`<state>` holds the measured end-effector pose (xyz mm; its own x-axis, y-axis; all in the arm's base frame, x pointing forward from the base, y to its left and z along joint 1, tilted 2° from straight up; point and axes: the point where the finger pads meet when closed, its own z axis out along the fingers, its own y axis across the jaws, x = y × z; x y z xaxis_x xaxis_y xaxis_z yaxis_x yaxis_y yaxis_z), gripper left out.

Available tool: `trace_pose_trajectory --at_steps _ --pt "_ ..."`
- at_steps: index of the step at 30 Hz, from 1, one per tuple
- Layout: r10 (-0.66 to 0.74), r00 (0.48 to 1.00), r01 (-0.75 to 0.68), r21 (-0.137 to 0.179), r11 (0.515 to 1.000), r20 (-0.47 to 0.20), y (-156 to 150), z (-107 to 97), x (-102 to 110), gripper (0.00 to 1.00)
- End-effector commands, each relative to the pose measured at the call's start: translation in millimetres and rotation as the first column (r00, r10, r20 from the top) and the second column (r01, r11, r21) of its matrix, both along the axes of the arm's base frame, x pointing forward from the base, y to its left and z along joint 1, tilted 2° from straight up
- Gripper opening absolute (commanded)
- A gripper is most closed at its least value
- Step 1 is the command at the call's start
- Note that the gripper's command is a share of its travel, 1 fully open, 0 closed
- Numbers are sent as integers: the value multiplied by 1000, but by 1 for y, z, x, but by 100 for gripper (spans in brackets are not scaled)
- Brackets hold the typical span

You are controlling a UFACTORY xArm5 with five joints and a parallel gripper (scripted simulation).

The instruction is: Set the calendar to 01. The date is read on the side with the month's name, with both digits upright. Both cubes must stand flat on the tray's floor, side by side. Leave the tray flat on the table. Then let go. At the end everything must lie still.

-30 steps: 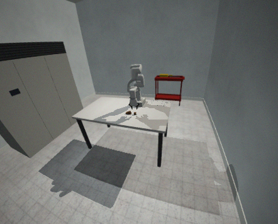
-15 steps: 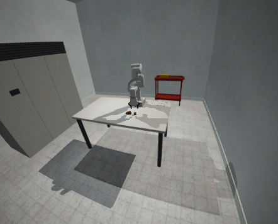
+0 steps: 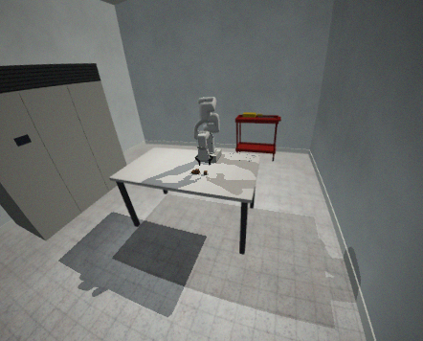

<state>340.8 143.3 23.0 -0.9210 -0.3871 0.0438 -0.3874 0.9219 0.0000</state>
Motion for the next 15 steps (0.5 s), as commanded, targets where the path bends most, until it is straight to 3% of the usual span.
trace_pose_trajectory --at_steps 1,2,15 --pt "0 1000 0 1 1000 3 0 1 0 100" --pt "0 1000 0 1 1000 3 0 1 0 47" --pt "0 1000 0 1 1000 3 0 1 0 47"
